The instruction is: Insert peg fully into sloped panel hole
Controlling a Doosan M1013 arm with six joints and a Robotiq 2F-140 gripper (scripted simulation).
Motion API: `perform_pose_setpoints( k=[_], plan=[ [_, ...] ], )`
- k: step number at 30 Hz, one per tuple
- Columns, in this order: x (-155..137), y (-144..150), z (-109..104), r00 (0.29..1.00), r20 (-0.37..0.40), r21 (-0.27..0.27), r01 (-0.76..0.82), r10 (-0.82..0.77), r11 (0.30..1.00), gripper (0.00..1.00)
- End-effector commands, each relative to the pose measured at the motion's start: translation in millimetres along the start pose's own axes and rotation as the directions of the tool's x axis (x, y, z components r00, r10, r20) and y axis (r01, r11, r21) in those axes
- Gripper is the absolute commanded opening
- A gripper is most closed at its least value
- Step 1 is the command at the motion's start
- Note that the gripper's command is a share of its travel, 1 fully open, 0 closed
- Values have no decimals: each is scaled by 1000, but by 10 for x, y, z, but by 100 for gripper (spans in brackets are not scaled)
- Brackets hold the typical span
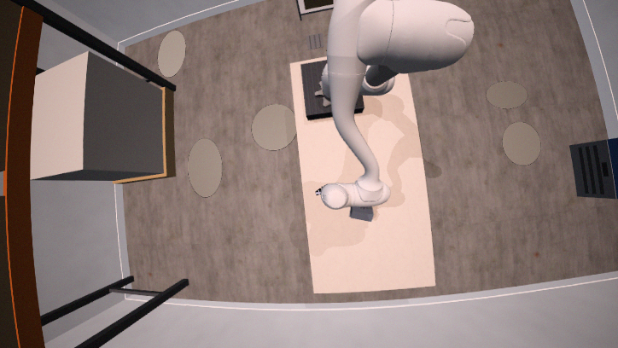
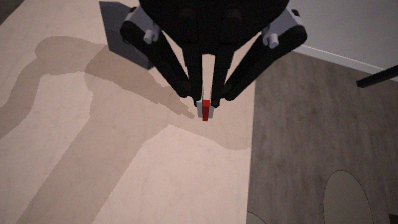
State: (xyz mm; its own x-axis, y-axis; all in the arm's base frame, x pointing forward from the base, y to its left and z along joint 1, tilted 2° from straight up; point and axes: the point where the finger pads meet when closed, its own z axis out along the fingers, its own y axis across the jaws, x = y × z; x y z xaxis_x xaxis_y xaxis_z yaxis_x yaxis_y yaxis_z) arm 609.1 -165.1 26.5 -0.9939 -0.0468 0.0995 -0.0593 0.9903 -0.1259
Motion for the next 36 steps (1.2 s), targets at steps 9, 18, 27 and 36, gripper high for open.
perform_pose_setpoints(
  k=[9,18,27,36],
  plan=[
    [143,-17,66,992,-38,85,122,-119,989,0],
    [231,-38,100,975,-72,148,220,-211,964,0],
    [299,-60,117,948,-111,206,317,-300,926,0],
    [340,-79,120,916,-147,253,400,-373,881,0]
  ],
)
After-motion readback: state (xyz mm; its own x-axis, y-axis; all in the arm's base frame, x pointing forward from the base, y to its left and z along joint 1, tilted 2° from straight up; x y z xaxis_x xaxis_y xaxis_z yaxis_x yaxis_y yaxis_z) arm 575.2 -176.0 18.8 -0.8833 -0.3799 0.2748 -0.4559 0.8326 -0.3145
